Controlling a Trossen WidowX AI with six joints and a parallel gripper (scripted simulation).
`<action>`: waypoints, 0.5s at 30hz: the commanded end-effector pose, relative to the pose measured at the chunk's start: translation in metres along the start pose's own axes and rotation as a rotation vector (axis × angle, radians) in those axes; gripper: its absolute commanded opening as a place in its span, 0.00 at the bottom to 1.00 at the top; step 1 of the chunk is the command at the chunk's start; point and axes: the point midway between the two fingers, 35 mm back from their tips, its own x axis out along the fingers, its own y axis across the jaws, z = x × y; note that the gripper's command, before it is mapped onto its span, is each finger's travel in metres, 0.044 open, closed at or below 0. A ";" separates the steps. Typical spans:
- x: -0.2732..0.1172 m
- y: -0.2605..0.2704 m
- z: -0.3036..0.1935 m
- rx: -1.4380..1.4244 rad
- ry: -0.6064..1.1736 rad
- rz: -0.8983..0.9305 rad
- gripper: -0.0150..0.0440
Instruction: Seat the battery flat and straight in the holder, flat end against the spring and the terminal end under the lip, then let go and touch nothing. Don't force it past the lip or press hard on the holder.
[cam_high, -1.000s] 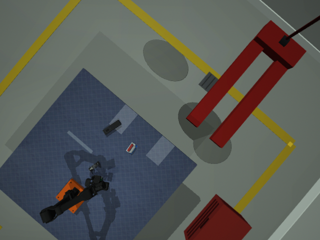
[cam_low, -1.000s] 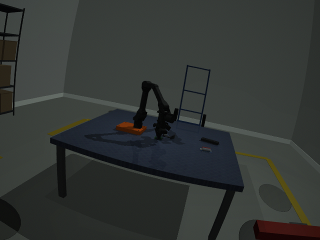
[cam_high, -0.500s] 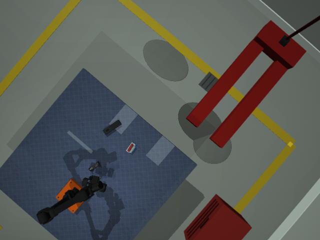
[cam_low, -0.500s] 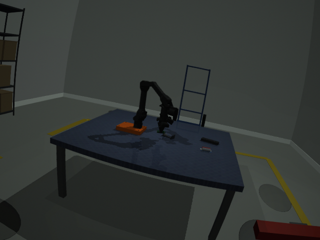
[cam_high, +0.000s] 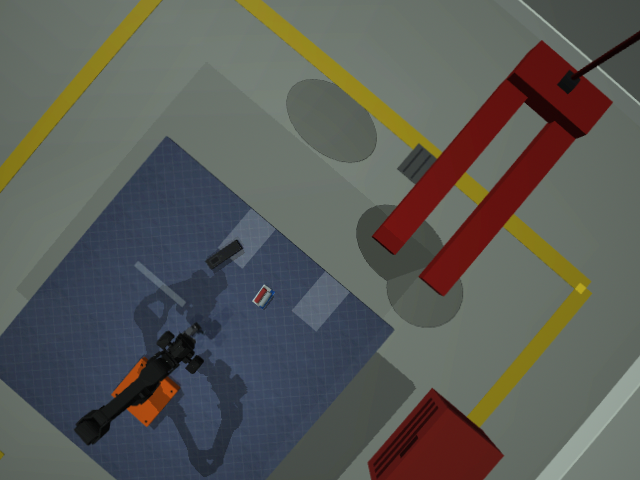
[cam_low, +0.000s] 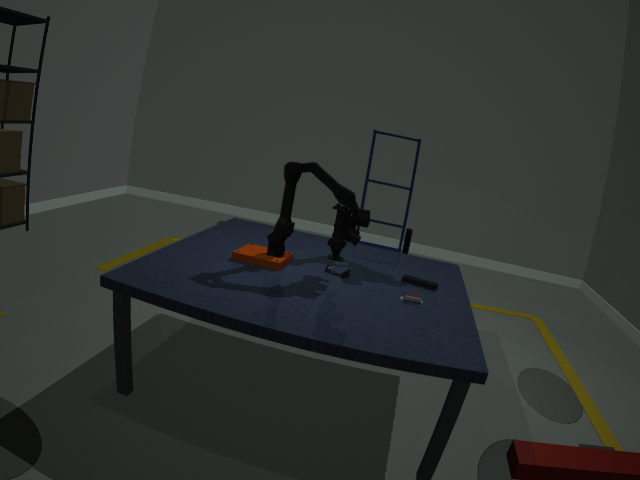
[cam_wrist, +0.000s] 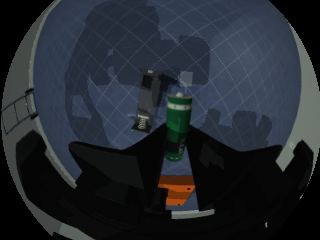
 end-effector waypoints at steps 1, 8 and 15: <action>-0.005 0.020 0.008 0.091 -0.004 0.002 0.36; -0.010 0.044 0.014 0.220 -0.004 0.004 0.36; -0.002 0.043 0.014 0.220 -0.044 -0.003 0.36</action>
